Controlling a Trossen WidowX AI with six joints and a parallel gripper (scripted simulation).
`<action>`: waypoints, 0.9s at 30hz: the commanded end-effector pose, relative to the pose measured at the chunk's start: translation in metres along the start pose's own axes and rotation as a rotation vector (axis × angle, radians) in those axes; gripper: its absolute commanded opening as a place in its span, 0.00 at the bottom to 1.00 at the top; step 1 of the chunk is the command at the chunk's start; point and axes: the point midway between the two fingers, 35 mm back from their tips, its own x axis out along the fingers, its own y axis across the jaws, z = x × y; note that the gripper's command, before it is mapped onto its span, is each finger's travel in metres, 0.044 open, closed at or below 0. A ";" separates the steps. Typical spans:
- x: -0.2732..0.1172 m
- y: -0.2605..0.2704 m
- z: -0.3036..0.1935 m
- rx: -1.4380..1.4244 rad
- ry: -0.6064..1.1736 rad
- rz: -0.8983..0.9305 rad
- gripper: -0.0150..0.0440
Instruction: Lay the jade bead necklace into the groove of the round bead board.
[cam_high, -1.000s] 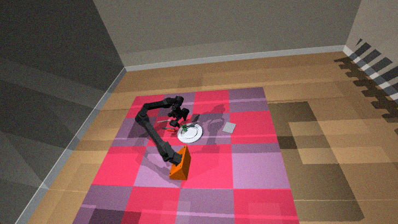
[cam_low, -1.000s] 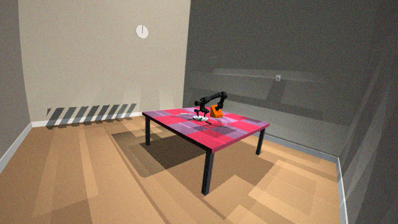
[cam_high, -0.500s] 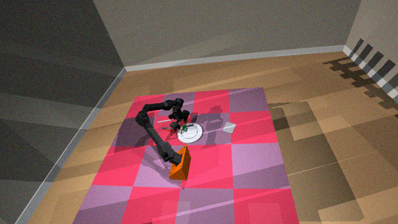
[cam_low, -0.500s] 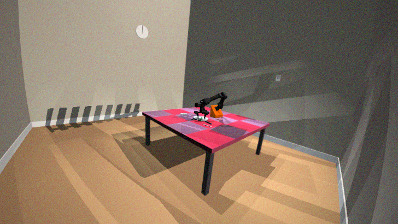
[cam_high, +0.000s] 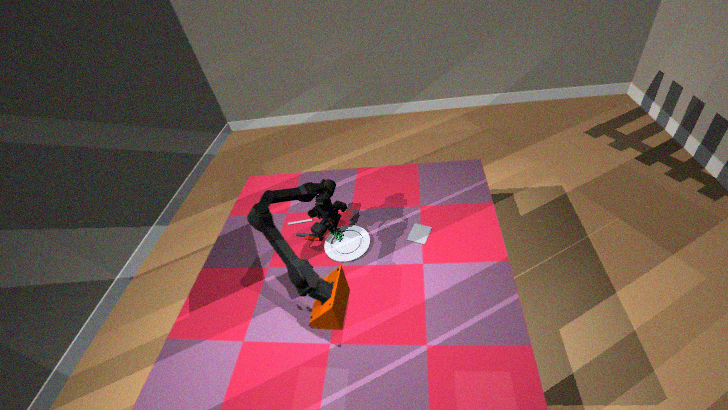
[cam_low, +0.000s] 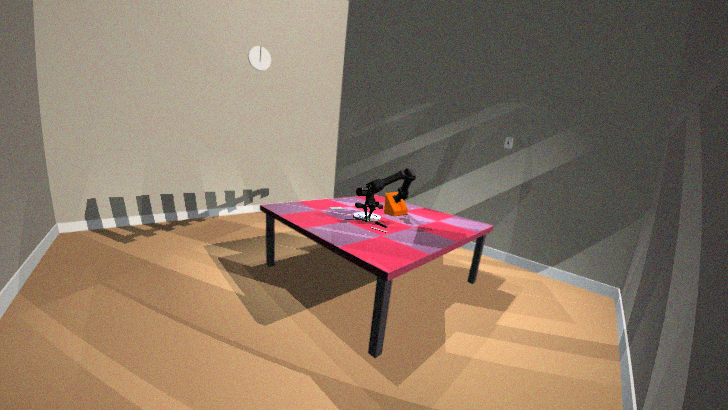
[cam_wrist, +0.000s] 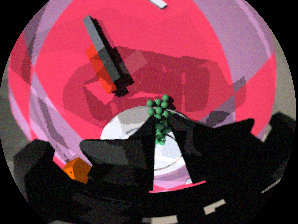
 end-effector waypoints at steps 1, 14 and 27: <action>0.001 0.000 0.000 -0.002 0.001 0.002 0.36; 0.001 0.000 0.000 -0.002 0.001 0.002 0.25; -0.020 0.000 0.000 0.003 -0.001 0.003 0.25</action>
